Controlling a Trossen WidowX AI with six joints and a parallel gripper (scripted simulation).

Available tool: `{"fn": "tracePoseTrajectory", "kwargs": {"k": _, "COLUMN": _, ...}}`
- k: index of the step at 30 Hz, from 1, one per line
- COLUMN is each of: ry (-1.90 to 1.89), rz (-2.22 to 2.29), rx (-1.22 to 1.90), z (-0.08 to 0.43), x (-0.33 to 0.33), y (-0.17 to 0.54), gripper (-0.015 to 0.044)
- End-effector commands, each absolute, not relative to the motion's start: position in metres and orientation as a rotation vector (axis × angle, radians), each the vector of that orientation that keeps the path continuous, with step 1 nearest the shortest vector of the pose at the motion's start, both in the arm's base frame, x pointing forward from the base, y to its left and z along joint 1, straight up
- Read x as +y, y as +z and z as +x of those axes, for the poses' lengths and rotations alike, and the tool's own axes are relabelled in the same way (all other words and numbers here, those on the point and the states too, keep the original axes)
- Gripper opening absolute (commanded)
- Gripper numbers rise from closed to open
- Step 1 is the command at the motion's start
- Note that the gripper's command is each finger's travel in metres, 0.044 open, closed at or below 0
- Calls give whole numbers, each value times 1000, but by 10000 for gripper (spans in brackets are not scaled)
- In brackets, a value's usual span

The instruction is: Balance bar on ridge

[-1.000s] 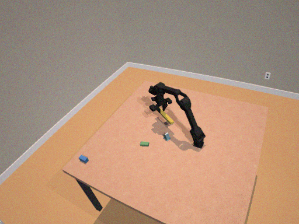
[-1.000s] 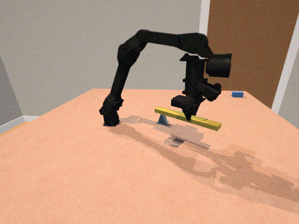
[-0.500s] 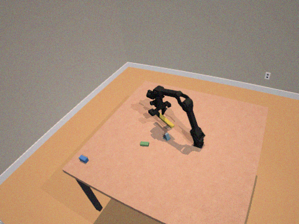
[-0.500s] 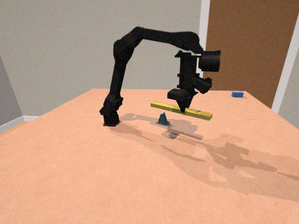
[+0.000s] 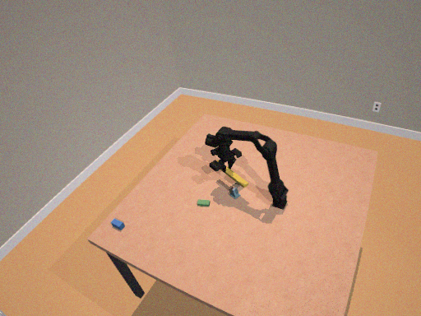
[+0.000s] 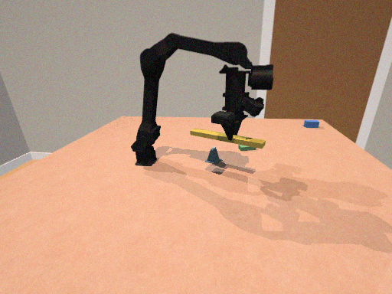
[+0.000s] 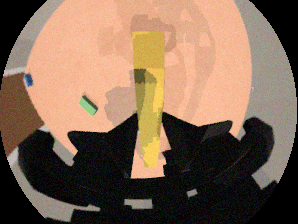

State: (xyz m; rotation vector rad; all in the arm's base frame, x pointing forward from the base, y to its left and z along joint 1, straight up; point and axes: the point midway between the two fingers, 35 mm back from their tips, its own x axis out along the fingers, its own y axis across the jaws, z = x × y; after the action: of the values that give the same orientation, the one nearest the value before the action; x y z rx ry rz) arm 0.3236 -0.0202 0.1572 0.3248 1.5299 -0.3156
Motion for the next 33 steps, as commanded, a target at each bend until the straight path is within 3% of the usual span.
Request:
{"fn": "tracePoseTrajectory", "kwargs": {"k": 1, "ry": -310, "rz": 317, "rx": 1523, "z": 315, "x": -11, "y": 159, "gripper": 0}}
{"fn": "tracePoseTrajectory", "kwargs": {"k": 14, "ry": -264, "rz": 274, "rx": 1532, "z": 283, "x": 26, "y": 154, "gripper": 0}}
{"fn": "tracePoseTrajectory", "kwargs": {"k": 33, "ry": -263, "rz": 272, "rx": 1532, "z": 283, "x": 28, "y": 128, "gripper": 0}}
